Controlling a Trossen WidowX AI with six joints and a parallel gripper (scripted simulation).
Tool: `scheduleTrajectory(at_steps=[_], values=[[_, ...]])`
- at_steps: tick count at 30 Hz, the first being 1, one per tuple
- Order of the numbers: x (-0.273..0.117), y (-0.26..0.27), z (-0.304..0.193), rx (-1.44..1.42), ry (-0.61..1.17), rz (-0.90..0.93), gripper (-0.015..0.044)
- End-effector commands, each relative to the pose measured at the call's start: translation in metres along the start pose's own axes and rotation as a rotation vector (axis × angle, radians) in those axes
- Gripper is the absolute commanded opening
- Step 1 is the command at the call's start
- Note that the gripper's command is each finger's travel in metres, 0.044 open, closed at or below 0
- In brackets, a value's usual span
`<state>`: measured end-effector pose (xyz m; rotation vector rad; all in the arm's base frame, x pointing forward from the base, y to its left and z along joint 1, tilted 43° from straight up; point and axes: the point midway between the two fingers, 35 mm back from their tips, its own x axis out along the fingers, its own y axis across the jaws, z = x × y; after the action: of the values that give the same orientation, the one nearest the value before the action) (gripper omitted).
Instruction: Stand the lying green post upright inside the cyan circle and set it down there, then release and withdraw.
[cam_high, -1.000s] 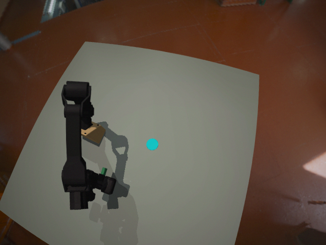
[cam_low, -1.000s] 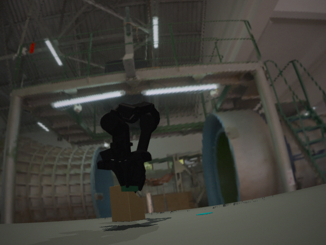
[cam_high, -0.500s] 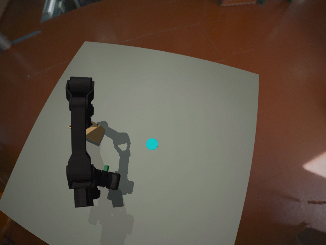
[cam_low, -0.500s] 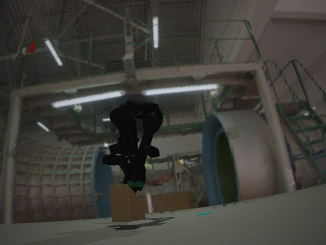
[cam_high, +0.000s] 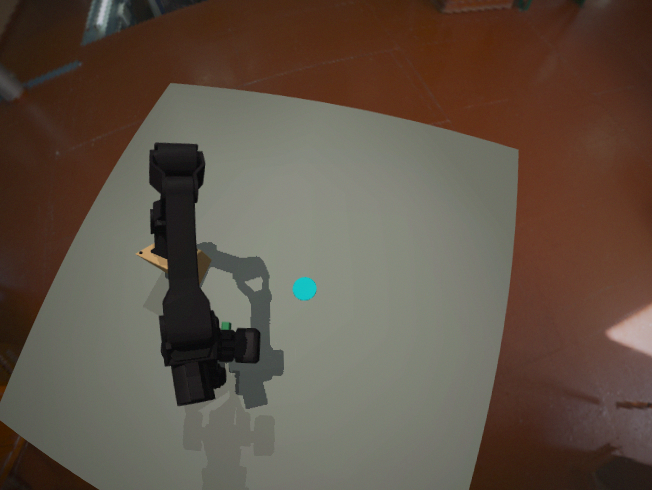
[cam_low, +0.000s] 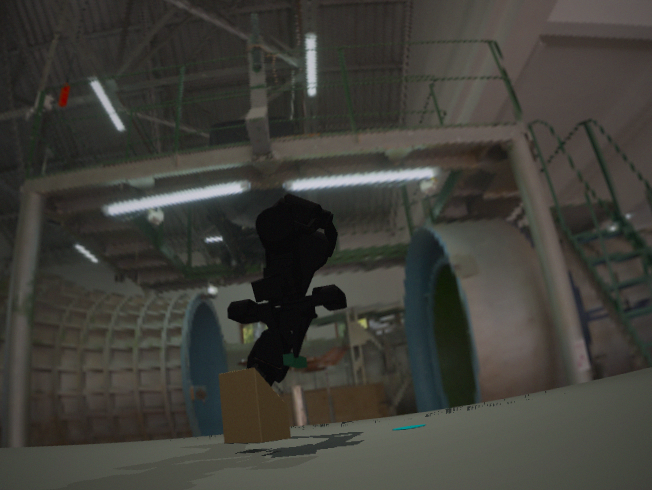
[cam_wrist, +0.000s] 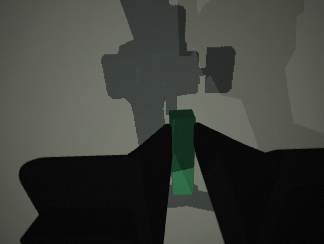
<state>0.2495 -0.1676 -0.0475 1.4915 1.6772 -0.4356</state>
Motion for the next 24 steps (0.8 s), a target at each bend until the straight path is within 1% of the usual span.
scheduleTrajectory(at_steps=[1,24], values=[[-0.003,0.014,-0.008,-0.063,-0.003,0.002,0.0023],[-0.010,0.070,-0.051,-0.342,-0.007,0.005,0.0023]])
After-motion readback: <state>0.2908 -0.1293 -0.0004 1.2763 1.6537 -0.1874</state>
